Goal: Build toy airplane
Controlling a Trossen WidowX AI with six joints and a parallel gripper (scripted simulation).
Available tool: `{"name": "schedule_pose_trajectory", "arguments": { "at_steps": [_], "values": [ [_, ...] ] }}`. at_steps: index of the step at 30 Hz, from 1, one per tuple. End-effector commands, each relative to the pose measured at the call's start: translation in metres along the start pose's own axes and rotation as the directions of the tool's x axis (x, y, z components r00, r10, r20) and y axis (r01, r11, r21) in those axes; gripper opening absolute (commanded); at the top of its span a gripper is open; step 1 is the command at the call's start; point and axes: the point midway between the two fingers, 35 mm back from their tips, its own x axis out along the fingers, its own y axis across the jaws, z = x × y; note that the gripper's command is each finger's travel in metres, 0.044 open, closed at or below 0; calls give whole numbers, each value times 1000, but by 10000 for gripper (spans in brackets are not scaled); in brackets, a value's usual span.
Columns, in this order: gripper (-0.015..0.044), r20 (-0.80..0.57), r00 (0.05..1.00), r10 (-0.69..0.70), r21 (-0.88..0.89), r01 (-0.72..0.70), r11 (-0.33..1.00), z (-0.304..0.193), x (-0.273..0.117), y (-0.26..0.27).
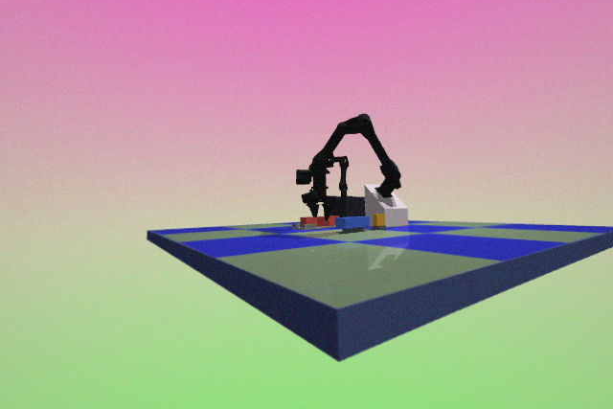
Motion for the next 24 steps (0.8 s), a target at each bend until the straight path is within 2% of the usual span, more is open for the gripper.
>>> {"name": "schedule_pose_trajectory", "arguments": {
  "at_steps": [1, 6, 12, 20, 24],
  "values": [
    [440, 1, 1000, -1, -1, 1, 1000, 0, 0, 0],
    [440, 1, 1000, -2, 0, 2, 1000, 2, -11, -1],
    [440, 1, 1000, -1, 5, 1, 1000, 0, -104, -2],
    [440, 2, 1000, 0, -9, 0, 1000, 2, -107, -3],
    [440, 2, 1000, 0, -168, 0, 986, 4, -107, -5]
  ]
}}
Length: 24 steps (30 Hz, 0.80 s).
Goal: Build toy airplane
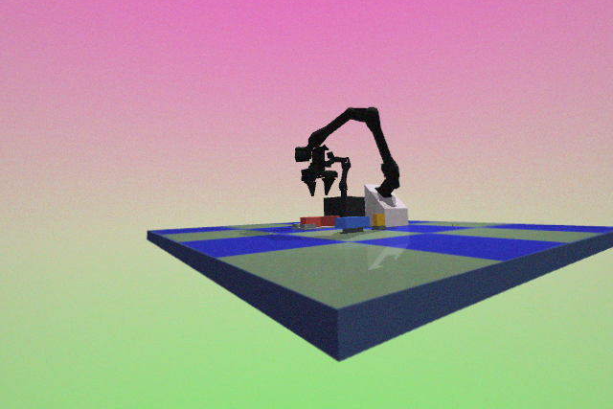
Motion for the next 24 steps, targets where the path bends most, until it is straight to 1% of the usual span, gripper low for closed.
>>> {"name": "schedule_pose_trajectory", "arguments": {
  "at_steps": [1, 5, 7, 11, 15, 21, 22, 24],
  "values": [
    [440, -5, 1000, -3, -79, 3, 997, 2, -1, -2],
    [440, -6, 1000, -5, -79, 5, 997, 3, -1, 0],
    [440, -6, 1000, -18, -75, 18, 997, 18, -3, 17],
    [440, -2, 999, -42, -69, 42, 997, 54, -4, 77],
    [440, 3, 999, -42, -70, 42, 997, 77, 1, 144],
    [440, -1, 1000, 2, -78, -2, 997, 82, 11, 253],
    [440, -3, 1000, 8, -79, -9, 997, 81, 12, 263],
    [440, -4, 1000, 11, -80, -12, 997, 80, 13, 267]
  ]
}}
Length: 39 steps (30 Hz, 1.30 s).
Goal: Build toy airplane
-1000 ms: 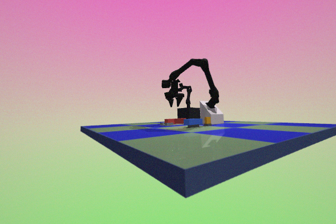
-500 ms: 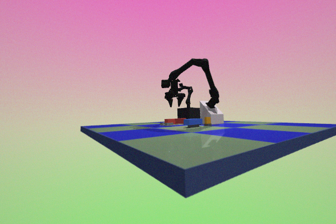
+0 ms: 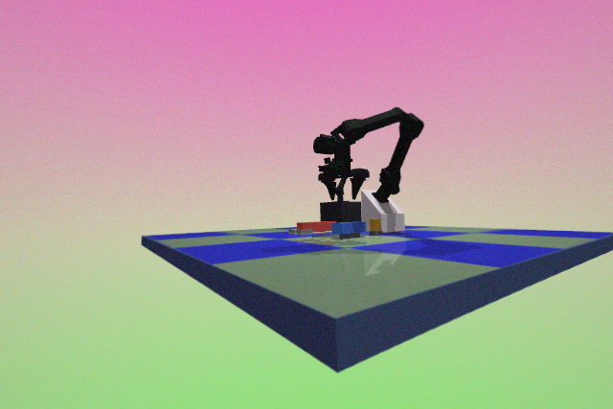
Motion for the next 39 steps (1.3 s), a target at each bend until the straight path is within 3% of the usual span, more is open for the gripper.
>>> {"name": "schedule_pose_trajectory", "arguments": {
  "at_steps": [1, 6, 11, 39],
  "values": [
    [440, -8, 1000, 19, 27, -19, 999, -5, 2, 20],
    [440, -7, 1000, 19, 27, -18, 999, -5, 5, 20],
    [440, -7, 1000, 21, 26, -20, 999, -5, 45, 21],
    [440, -7, 1000, 21, 26, -21, 999, -5, 87, 22]
  ]
}}
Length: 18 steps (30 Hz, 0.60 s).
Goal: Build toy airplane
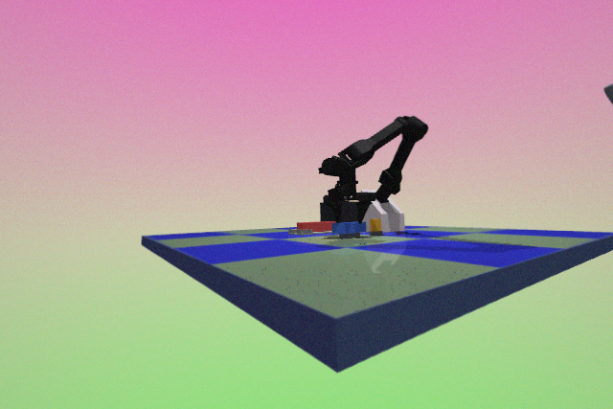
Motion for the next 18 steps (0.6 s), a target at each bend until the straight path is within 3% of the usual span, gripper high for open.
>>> {"name": "schedule_pose_trajectory", "arguments": {
  "at_steps": [1, 11, 18],
  "values": [
    [440, -12, 1000, 1, 10, -1, 1000, -4, 10, -1],
    [440, -12, 1000, 3, 10, -3, 1000, -4, 23, -1],
    [256, -12, 1000, 3, 10, -3, 1000, -4, 23, -1]
  ]
}}
